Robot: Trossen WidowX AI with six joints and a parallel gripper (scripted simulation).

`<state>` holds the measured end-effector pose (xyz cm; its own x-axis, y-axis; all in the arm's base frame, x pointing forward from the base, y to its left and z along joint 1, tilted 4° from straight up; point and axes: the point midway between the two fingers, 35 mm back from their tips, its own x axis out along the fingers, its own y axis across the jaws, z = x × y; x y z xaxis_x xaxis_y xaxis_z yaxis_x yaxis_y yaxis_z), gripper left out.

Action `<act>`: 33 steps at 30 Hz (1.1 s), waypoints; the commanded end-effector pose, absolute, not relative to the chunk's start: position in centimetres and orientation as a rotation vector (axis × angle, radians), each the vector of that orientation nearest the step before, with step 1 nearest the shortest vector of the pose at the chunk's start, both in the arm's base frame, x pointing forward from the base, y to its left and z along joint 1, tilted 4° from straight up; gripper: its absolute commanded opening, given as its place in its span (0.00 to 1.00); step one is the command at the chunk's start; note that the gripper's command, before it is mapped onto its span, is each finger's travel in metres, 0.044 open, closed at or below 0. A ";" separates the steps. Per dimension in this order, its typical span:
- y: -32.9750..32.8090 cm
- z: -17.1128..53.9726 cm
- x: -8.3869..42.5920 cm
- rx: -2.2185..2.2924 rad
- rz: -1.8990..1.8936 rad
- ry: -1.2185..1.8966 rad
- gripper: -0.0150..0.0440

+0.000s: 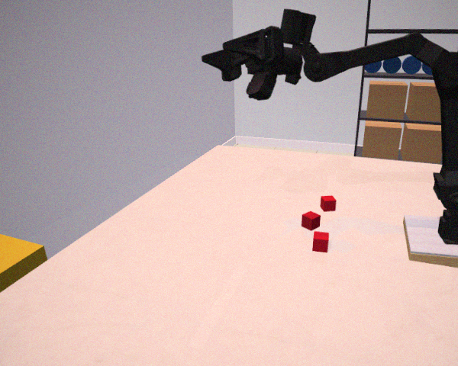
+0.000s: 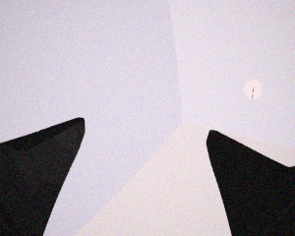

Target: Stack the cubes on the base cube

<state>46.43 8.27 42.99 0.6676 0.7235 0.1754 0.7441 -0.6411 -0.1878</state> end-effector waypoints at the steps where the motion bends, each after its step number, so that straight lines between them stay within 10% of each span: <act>1: 8.2 42.9 46.5 -2.632 -0.112 -1.175 0.89; 6: 6.1 41.0 47.7 -2.412 0.130 -0.946 0.70; 33: -7.2 26.4 46.2 -0.735 0.405 0.446 0.70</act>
<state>47.24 -5.84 28.03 0.8620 0.2462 -0.4432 -0.5039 0.5118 -0.6958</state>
